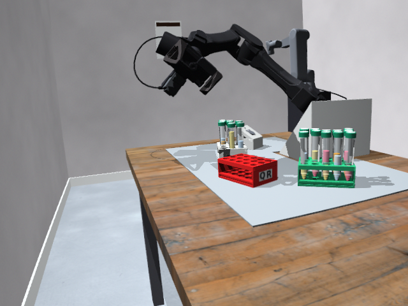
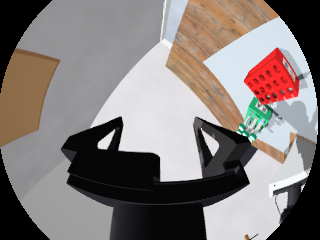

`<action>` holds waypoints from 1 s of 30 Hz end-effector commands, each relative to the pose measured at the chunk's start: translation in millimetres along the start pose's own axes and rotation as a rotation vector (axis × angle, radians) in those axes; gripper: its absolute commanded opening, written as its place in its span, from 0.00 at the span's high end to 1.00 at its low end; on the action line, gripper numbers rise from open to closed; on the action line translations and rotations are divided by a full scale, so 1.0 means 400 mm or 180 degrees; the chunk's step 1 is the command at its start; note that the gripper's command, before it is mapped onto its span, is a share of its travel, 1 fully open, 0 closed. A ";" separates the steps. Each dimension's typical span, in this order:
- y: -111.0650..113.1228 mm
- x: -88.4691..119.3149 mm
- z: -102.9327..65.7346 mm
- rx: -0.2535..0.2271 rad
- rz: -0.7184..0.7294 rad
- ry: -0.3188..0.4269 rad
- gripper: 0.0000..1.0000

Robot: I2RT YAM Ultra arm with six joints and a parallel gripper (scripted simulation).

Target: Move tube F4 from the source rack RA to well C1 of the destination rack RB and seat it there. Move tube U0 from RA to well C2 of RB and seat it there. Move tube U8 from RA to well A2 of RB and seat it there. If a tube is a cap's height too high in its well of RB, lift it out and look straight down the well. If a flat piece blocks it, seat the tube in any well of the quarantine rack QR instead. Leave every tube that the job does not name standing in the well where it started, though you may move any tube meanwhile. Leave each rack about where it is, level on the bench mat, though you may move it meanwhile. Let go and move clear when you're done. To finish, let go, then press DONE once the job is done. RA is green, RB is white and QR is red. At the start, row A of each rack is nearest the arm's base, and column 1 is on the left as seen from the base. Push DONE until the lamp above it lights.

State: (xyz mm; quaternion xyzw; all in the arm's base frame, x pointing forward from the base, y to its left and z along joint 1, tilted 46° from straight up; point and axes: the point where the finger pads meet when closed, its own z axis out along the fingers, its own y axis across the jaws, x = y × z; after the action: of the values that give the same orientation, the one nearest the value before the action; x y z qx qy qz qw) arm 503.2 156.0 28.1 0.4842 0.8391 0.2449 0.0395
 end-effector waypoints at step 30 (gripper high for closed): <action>-0.092 0.073 0.041 0.0713 -0.0621 -0.0190 0.70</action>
State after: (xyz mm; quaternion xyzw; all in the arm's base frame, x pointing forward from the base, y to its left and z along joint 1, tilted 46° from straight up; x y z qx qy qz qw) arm 477.9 154.7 7.3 0.4519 0.8746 0.1710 0.0398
